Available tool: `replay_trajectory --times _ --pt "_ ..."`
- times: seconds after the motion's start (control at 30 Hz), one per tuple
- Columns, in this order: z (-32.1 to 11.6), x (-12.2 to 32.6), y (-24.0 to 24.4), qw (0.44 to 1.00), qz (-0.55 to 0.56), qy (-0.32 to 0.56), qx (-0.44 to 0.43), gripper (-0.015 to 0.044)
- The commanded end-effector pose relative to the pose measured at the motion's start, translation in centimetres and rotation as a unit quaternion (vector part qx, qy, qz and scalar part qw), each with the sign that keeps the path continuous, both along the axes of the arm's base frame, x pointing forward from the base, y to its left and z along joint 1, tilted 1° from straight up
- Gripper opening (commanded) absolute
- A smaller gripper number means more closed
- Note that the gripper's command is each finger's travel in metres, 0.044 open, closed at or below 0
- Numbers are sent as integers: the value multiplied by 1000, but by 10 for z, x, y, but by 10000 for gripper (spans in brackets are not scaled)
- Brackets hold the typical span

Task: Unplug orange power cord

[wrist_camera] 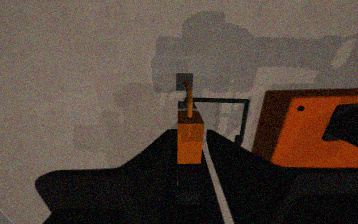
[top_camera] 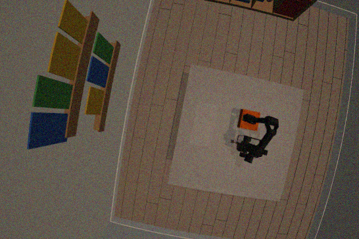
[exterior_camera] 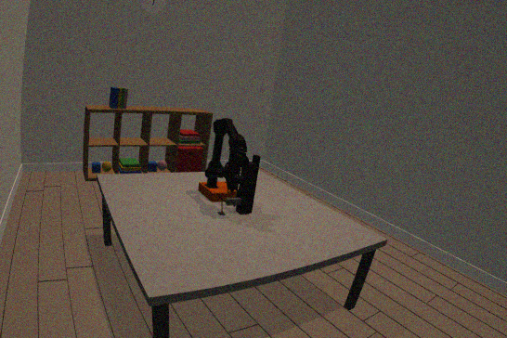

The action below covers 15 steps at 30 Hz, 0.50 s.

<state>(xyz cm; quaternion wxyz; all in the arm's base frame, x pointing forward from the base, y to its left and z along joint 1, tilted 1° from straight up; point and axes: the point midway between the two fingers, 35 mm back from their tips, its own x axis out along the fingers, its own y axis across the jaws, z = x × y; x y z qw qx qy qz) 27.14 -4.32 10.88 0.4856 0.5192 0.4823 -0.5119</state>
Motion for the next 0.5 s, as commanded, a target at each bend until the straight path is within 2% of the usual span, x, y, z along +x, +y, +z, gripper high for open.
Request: replay_trajectory --times 0.0,0.47 --pt "-3 -1 2 1000 -3 -1 1 160" --pt "-11 -1 2 1000 -3 -1 1 160"
